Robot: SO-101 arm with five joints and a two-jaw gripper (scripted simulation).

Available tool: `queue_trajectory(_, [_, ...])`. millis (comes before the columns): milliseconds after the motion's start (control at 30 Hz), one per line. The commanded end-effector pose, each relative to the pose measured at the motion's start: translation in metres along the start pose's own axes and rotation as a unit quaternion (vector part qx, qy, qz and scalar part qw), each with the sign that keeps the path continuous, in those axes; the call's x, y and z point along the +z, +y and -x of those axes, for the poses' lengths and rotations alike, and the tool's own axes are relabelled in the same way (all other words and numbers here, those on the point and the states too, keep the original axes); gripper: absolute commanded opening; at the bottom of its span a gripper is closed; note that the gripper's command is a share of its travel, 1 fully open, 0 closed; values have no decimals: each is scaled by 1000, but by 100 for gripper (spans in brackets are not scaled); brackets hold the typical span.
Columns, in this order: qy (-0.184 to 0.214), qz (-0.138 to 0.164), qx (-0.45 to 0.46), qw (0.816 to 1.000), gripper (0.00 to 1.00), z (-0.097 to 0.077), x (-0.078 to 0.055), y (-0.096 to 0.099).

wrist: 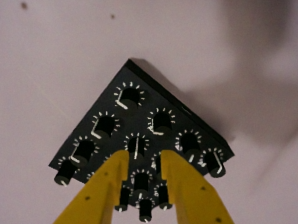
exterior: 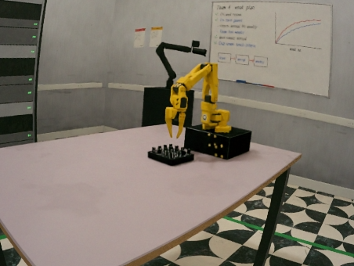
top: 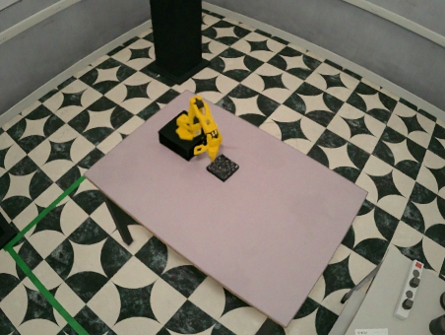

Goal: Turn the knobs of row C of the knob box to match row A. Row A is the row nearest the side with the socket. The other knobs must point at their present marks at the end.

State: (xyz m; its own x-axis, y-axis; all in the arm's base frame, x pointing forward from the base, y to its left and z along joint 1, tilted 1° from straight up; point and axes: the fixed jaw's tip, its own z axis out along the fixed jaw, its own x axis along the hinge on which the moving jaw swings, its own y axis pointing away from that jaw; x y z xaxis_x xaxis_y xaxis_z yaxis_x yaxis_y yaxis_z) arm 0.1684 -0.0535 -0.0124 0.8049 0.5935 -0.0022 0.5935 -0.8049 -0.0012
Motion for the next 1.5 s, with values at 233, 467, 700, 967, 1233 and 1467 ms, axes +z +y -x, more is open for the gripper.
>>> queue_trajectory(233, [5,5,91,996,8,-2,-1,-2])
queue_trajectory(467, [6,4,161,987,8,-2,-1,-4])
queue_trajectory(700, [6,4,239,971,8,-3,-1,-5])
queue_trajectory(967, [6,3,354,935,8,-3,-1,-8])
queue_trajectory(1233, [7,2,445,896,9,-4,-1,-11])
queue_trajectory(1467, [7,1,553,833,9,-5,-1,-15])
